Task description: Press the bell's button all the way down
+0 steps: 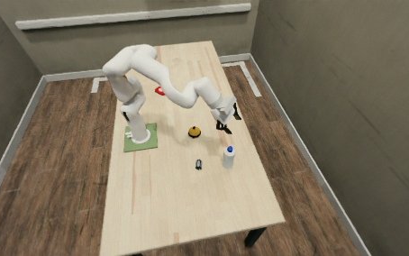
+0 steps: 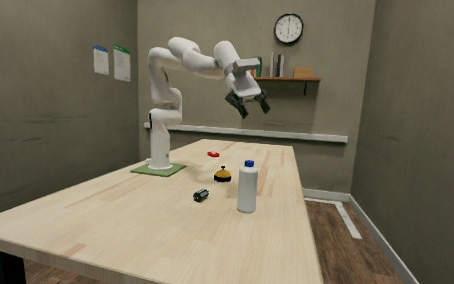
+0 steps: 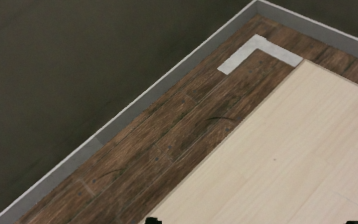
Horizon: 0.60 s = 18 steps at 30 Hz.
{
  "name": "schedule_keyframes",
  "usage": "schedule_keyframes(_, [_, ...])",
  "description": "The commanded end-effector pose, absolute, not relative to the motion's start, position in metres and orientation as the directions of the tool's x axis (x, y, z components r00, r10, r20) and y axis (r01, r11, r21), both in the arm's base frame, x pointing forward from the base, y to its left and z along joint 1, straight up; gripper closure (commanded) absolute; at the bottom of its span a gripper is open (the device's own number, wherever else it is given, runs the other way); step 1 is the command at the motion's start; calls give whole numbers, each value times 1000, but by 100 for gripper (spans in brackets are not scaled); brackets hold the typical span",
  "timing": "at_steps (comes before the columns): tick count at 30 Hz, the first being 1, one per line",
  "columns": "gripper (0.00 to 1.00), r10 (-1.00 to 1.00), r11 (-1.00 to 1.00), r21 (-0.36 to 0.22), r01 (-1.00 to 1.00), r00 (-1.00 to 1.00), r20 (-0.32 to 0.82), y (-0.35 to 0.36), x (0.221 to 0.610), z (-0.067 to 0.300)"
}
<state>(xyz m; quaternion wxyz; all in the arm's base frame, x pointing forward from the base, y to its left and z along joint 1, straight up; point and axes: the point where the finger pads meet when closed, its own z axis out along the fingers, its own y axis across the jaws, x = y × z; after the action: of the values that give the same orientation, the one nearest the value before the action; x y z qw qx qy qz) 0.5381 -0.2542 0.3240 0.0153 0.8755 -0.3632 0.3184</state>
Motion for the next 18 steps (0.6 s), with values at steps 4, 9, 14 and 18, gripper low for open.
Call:
schedule_keyframes(4, [0, -625, -736, -206, -645, 531, 572, -254, 539, 326])
schedule_keyframes(9, [0, -625, -736, -206, -645, 531, 572, -254, 539, 326])
schedule_keyframes(14, [0, -625, -736, -206, -645, 531, 572, -254, 539, 326])
schedule_keyframes(18, [0, -625, -737, -204, -644, 535, 569, -253, 538, 325])
